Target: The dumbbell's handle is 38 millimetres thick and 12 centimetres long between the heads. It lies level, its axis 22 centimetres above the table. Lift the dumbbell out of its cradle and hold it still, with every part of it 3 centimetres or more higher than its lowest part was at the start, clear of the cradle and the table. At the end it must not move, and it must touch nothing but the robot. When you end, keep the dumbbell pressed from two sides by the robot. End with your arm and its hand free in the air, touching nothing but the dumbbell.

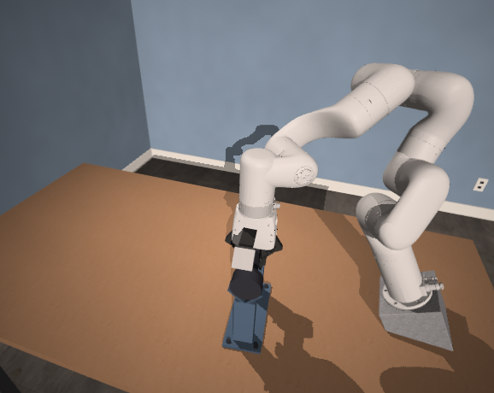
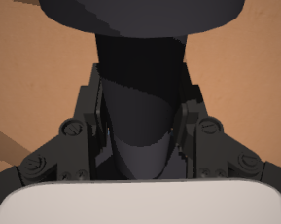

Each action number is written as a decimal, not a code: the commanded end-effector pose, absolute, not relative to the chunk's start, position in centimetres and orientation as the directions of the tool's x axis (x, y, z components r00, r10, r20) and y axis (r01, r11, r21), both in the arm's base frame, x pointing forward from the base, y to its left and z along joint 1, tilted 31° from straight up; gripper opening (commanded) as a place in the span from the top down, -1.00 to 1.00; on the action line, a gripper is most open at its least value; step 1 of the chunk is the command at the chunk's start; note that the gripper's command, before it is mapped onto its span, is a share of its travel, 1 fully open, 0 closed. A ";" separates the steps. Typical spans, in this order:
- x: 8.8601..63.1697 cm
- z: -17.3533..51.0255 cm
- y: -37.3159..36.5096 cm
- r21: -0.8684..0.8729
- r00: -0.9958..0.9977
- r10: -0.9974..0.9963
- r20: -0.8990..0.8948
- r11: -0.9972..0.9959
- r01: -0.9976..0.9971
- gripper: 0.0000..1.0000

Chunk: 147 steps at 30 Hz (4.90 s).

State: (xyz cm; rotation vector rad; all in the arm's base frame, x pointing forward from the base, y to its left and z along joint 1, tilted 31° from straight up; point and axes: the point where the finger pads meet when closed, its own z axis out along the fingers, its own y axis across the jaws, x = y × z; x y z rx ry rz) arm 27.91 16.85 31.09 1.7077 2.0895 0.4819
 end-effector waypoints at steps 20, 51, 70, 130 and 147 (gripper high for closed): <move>27.9 31.1 16.9 0.501 -0.176 0.981 -0.087 0.196 0.843 1.00; 26.5 33.3 16.8 0.500 -0.177 0.980 -0.086 0.196 0.843 1.00; 24.2 37.0 16.7 0.500 -0.178 0.980 -0.086 0.197 0.843 1.00; 22.2 40.4 16.7 0.500 -0.178 0.980 -0.086 0.197 0.843 1.00; 22.2 40.4 16.7 0.500 -0.178 0.980 -0.086 0.197 0.843 1.00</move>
